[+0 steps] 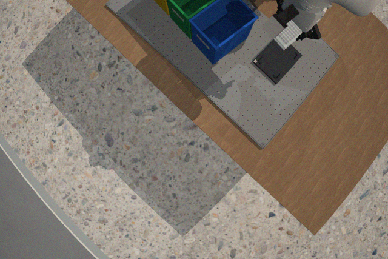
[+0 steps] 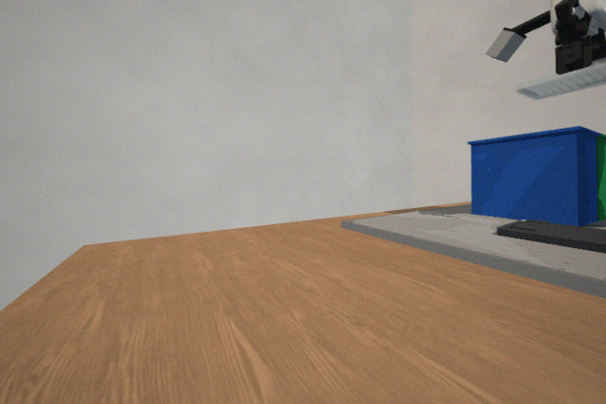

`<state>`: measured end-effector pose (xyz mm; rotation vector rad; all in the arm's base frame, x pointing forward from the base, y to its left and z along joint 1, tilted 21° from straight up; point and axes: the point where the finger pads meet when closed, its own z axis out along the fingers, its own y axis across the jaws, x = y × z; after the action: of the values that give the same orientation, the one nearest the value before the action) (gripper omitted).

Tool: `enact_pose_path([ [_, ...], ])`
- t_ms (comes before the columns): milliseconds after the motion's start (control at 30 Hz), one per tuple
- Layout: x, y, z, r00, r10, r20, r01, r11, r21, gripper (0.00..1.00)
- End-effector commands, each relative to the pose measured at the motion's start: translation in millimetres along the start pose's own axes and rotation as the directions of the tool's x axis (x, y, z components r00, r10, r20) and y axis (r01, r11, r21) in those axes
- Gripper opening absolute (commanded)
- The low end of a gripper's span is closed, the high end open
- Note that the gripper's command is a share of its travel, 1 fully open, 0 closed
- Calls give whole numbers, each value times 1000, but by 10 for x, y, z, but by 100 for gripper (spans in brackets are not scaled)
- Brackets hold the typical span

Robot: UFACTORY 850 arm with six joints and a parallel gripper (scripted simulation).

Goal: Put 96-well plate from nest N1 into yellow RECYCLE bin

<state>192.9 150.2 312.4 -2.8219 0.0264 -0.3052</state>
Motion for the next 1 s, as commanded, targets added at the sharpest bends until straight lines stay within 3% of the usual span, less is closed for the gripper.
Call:
enact_pose_path([
  [0,58,178,-5,1000,-2,4,2,1000,8,0],
  [967,277,984,19,1000,-2,4,2,1000,7,0],
])
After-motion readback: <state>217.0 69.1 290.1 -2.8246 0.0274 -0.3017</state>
